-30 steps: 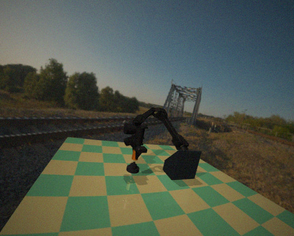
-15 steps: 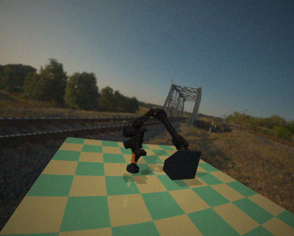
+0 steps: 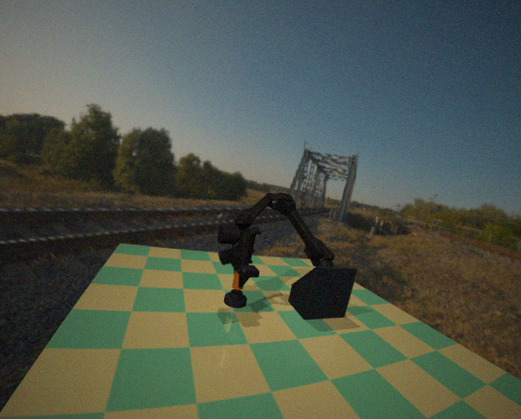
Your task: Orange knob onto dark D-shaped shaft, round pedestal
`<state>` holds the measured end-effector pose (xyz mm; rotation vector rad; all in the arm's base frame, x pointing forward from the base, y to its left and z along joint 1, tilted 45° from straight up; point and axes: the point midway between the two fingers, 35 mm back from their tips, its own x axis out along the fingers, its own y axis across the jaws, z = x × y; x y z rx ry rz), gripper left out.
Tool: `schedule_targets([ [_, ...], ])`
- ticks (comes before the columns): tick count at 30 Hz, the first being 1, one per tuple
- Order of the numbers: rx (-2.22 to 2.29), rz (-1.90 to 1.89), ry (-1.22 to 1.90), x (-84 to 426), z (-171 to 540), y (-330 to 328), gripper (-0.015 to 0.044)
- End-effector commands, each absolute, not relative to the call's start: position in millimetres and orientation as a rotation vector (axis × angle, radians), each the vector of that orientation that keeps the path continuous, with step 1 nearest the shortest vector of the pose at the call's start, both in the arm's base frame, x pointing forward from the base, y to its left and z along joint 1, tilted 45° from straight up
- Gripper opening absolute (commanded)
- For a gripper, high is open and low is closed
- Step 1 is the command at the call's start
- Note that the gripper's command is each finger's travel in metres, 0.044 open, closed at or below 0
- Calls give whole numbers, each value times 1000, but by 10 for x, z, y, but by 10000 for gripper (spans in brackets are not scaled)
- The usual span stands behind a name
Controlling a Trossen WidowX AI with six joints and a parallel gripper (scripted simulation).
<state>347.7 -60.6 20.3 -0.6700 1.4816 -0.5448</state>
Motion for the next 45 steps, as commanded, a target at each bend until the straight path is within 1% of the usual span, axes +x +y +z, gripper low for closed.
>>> schedule_targets([
  [1, -675, -544, 1483, 3463, 200, -612, 0],
  [14, -681, -537, 1486, 3458, 237, -575, 0],
  [21, -835, -393, 1552, 3488, 232, -585, 0],
  [45, -837, -391, 1553, 3462, 226, -580, 0],
])
